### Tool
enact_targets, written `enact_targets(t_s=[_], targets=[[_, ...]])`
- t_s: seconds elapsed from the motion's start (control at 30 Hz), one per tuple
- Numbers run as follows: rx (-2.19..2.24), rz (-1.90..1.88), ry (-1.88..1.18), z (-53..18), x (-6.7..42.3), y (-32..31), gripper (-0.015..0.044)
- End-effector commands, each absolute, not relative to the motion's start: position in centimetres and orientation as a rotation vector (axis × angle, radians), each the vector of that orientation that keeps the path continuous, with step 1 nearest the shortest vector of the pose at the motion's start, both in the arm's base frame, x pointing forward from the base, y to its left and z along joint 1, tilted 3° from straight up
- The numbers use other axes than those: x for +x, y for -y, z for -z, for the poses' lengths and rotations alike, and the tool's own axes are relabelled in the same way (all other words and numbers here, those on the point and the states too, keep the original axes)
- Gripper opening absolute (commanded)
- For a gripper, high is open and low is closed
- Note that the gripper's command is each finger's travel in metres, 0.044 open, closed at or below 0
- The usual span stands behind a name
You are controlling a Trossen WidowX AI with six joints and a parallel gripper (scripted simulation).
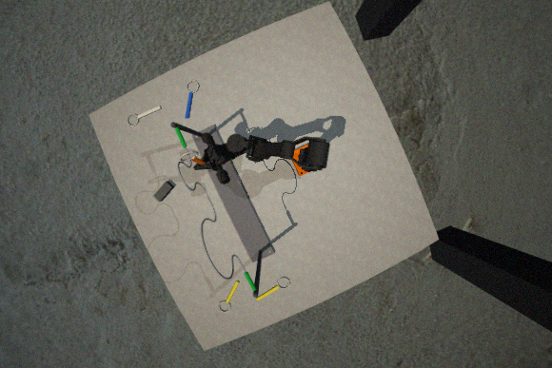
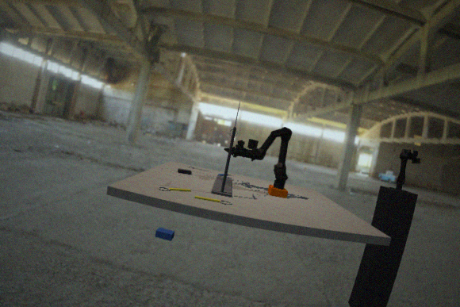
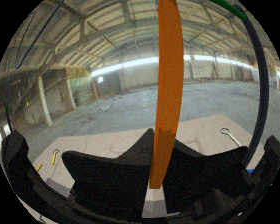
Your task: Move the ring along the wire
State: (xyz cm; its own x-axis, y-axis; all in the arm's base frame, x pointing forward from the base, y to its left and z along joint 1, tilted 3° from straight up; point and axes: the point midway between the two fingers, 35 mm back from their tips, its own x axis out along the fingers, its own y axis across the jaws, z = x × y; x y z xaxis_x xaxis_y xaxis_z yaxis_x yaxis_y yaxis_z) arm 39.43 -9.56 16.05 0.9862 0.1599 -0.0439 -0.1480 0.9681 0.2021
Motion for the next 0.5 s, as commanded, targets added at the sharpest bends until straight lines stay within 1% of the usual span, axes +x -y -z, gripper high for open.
enact_targets(t_s=[0.0, 0.47], targets=[[0.254, -0.154, -0.063, -16.3, 39.2, 8.5, -0.015], [0.501, -0.165, -0.141, -17.9, 38.0, 4.8, -0.015]])
